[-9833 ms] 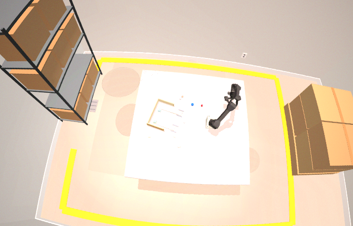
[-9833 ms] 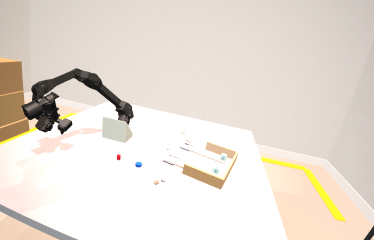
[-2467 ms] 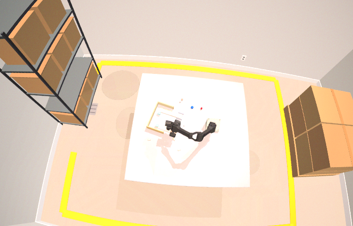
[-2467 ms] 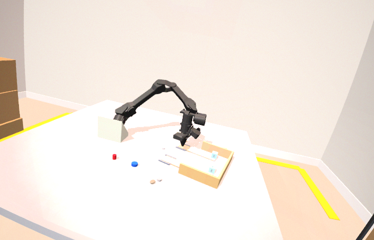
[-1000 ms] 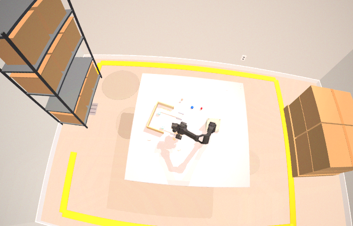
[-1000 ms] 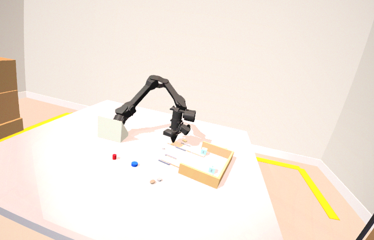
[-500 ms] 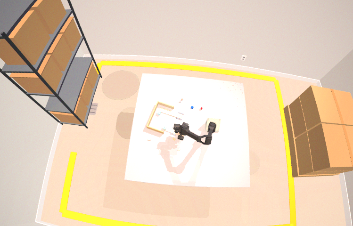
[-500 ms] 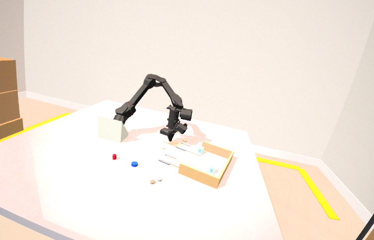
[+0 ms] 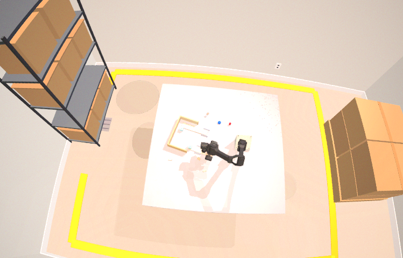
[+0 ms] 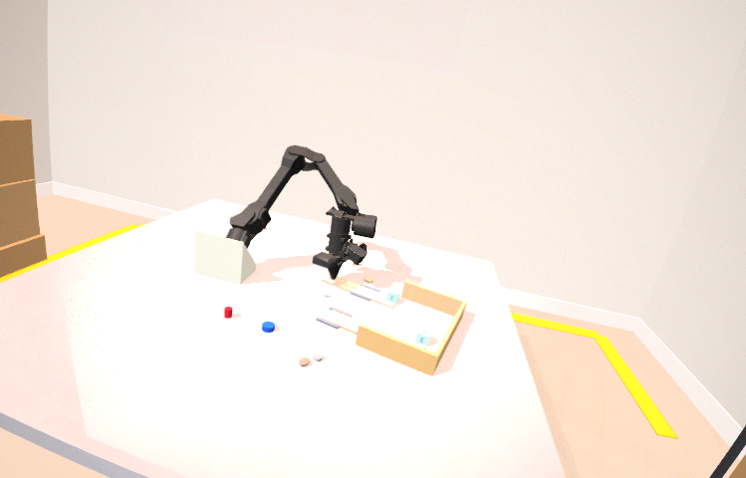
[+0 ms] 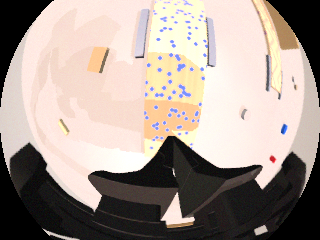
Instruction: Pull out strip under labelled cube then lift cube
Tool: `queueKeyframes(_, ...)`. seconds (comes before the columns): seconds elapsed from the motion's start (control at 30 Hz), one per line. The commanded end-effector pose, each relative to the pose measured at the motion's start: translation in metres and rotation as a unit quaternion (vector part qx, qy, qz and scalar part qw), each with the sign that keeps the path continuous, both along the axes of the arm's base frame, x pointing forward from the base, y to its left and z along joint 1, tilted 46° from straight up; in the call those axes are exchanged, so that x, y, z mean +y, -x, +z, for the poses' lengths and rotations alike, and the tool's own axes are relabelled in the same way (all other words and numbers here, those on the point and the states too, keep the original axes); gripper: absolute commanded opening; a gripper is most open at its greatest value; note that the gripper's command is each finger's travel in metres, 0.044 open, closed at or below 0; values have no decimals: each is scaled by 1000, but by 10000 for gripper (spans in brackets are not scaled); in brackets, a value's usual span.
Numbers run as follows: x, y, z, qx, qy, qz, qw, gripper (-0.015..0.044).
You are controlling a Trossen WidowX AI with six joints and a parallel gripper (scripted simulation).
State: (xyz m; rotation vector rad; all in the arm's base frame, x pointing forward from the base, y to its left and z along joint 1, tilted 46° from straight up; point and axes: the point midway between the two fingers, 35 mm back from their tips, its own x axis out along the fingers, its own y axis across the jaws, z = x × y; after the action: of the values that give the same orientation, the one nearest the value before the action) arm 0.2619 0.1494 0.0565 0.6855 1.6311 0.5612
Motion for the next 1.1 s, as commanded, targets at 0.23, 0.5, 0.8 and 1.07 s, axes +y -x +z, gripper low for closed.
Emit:
queueKeyframes(0.23, 3, 25, 0, 14, -2, 3, 1000, 0)
queueKeyframes(0.5, 3, 37, 2, 14, -2, 3, 1000, 0)
queueKeyframes(0.8, 3, 47, 4, 15, -2, 3, 1000, 0)
queueKeyframes(1.07, 3, 47, 4, 15, -2, 3, 1000, 0)
